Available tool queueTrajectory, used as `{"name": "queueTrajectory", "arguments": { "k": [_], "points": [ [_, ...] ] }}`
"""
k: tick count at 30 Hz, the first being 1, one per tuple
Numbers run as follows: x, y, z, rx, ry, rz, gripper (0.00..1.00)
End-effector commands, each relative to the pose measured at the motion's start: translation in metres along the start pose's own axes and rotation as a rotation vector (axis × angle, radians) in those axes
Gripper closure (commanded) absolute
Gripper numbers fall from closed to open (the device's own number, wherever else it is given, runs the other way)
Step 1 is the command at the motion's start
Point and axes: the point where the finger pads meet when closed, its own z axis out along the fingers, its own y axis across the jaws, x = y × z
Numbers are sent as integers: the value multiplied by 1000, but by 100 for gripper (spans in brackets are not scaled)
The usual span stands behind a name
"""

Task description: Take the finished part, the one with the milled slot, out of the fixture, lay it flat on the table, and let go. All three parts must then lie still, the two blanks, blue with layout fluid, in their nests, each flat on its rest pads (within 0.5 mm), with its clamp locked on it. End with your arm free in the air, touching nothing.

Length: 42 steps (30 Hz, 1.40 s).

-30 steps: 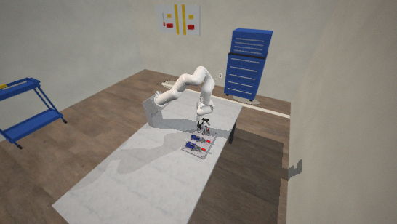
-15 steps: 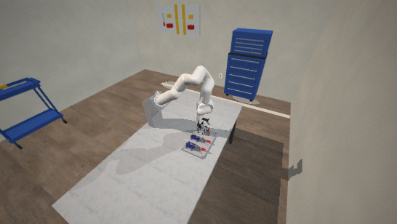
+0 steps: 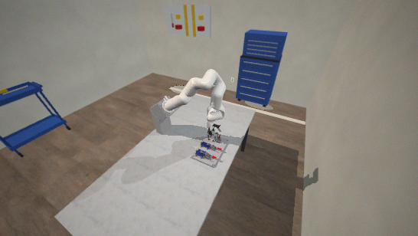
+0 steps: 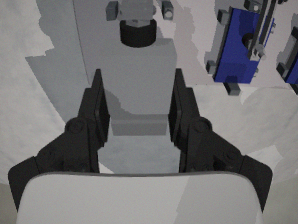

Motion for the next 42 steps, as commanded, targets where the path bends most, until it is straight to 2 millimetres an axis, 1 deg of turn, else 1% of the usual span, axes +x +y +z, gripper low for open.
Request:
{"name": "queueTrajectory", "arguments": {
  "k": [1, 22, 42],
  "points": [
    [-1, 0, 0, 0, -1, 0, 100],
    [-1, -7, 0, 0, -1, 0, 100],
    [-1, -33, 0, 0, -1, 0, 100]
  ]
}}
